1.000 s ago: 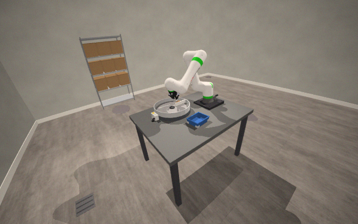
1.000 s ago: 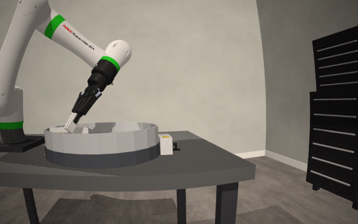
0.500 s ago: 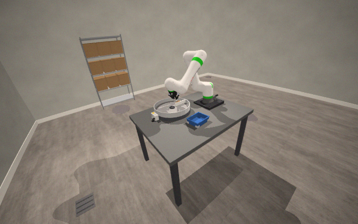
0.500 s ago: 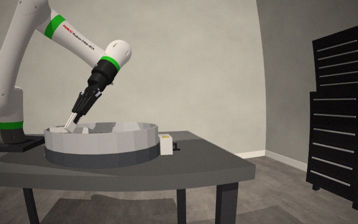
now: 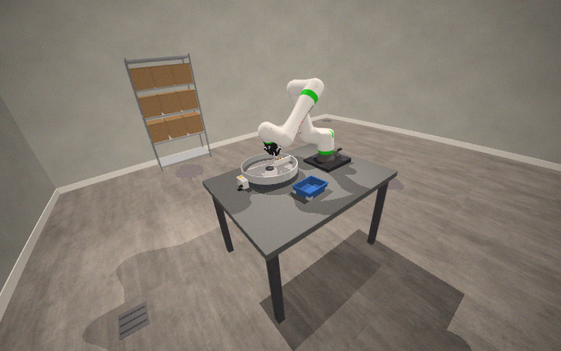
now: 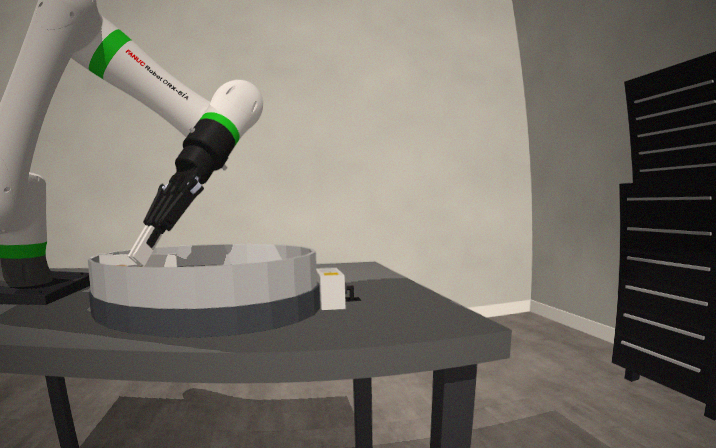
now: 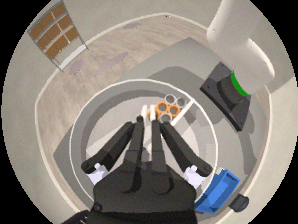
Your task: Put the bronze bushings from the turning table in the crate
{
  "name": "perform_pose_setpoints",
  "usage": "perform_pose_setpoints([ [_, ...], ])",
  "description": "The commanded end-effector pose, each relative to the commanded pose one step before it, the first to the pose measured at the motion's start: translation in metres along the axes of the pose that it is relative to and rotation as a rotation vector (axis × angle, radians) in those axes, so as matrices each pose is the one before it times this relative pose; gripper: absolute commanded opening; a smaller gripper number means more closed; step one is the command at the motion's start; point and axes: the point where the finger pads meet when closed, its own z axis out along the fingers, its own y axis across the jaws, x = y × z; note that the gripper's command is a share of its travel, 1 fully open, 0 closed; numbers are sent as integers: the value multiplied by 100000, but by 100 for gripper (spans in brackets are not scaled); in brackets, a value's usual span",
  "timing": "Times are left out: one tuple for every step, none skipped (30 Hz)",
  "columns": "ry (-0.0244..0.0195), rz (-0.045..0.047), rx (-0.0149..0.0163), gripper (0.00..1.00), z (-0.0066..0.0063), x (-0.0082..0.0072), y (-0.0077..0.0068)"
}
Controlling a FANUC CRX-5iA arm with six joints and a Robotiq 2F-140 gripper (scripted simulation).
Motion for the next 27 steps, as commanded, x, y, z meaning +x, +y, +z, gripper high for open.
perform_pose_setpoints([
  [-21,25,26,6,14,-23,-11],
  [0,0,0,6,57,-48,1],
  [0,0,0,6,90,-75,1],
  [0,0,0,6,115,-96,2],
  [0,0,0,6,129,-109,1],
  [0,0,0,6,129,-109,1],
  [0,0,0,6,115,-97,1],
  [0,0,0,6,0,0,0],
  [0,0,0,6,0,0,0],
  [0,0,0,6,90,-75,1],
  [0,0,0,6,57,-48,1],
  [0,0,0,6,26,-21,0],
  [0,0,0,6,4,-4,0],
  [0,0,0,6,0,0,0],
  [0,0,0,6,0,0,0],
  [0,0,0,6,0,0,0],
  [0,0,0,6,0,0,0],
  [0,0,0,6,0,0,0],
  [0,0,0,6,0,0,0],
  [0,0,0,6,0,0,0],
  [0,0,0,6,0,0,0],
  [0,0,0,6,0,0,0],
  [0,0,0,6,0,0,0],
  [0,0,0,6,0,0,0],
  [0,0,0,6,0,0,0],
  [0,0,0,6,0,0,0],
  [0,0,0,6,0,0,0],
])
